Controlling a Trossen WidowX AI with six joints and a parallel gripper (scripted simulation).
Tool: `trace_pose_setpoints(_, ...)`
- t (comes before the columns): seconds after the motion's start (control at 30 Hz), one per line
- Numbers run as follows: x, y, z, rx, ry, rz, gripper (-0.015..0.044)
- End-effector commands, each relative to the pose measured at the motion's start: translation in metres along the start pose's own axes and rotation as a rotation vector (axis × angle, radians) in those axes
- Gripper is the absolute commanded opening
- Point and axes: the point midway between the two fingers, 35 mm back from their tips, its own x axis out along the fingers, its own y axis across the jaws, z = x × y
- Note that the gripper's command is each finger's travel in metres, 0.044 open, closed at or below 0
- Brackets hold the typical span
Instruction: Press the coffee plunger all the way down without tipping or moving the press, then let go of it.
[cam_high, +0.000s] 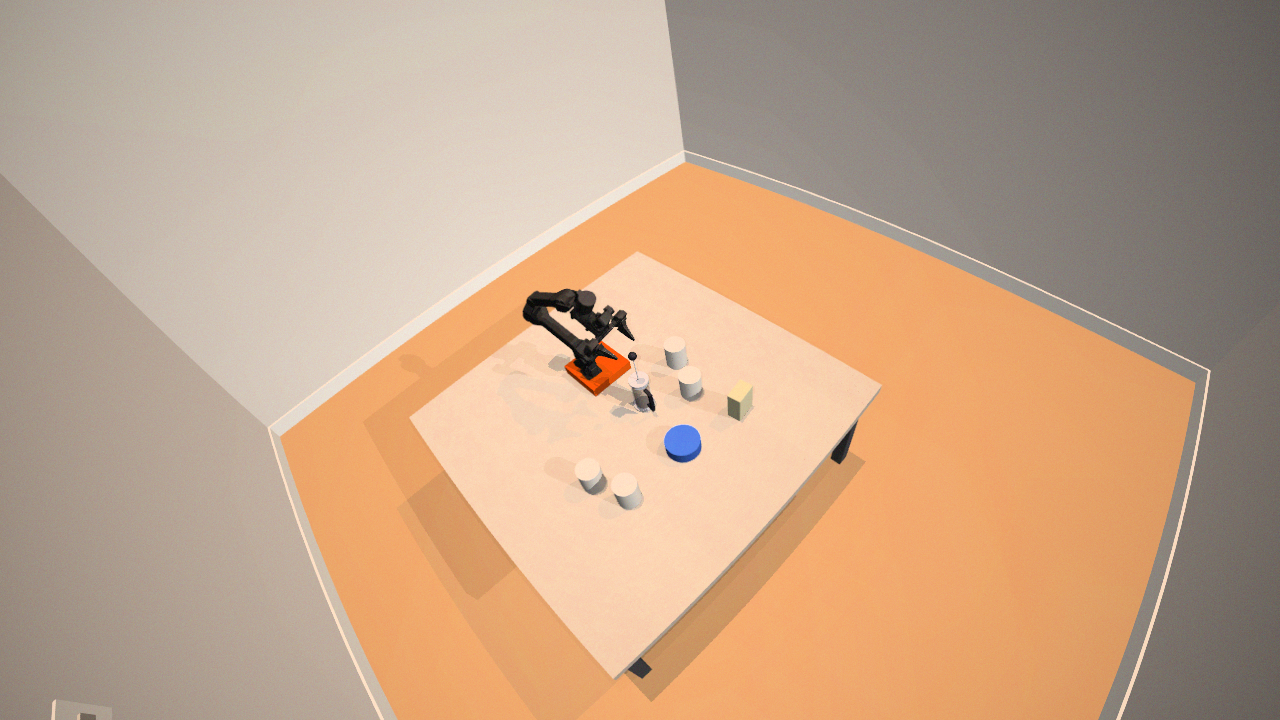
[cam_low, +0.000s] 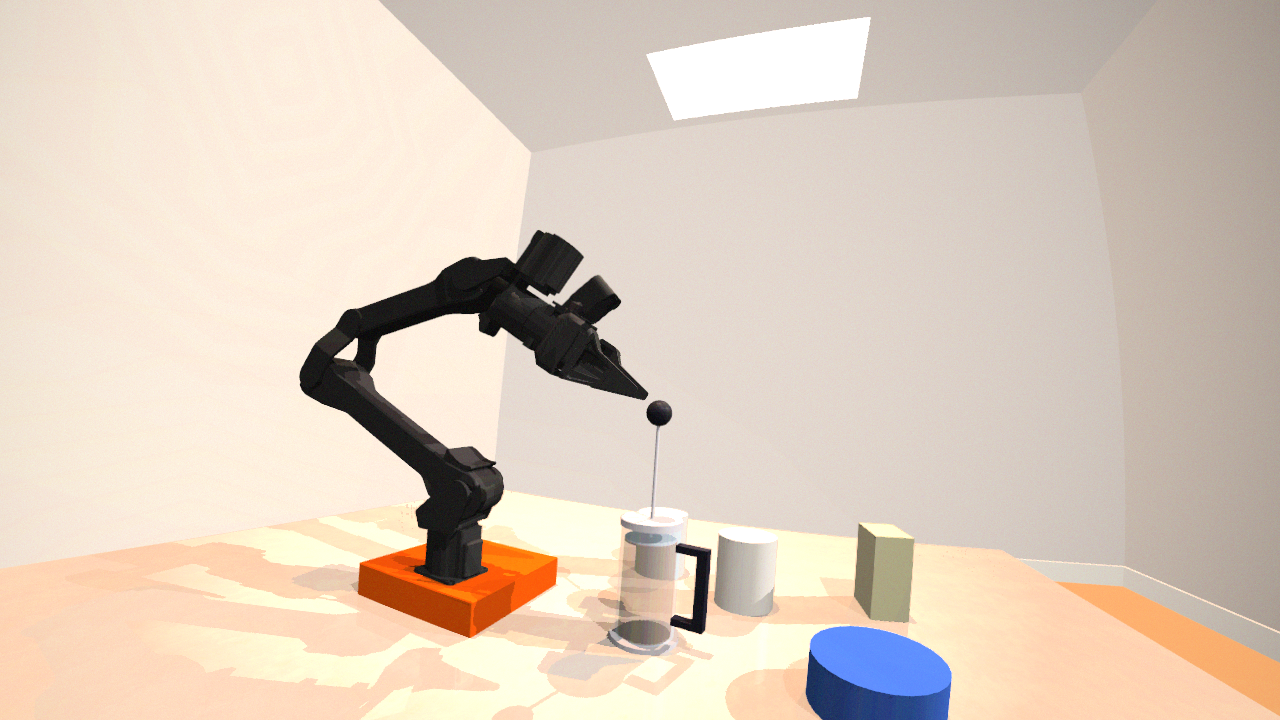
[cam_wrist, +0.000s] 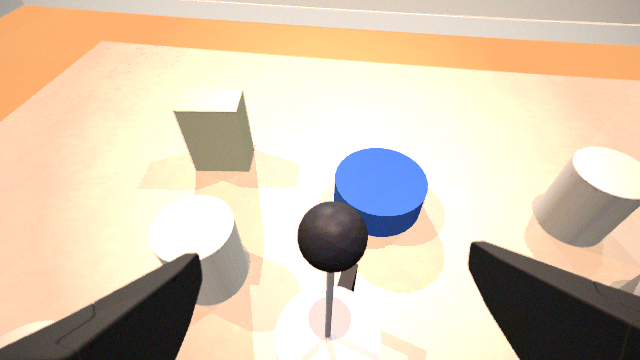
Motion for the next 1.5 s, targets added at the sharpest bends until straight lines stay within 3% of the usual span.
trace_pose_setpoints(0.0,0.006,-0.001,0.000,0.004,0.000,-0.004,0.0440)
trace_pose_setpoints(0.63,0.033,-0.001,-0.001,0.003,-0.003,-0.004,0.0440)
trace_pose_setpoints(1.03,0.033,-0.001,-0.001,0.003,-0.003,-0.004,0.0125)
trace_pose_setpoints(1.47,0.034,-0.001,-0.003,0.003,-0.003,-0.004,0.0118)
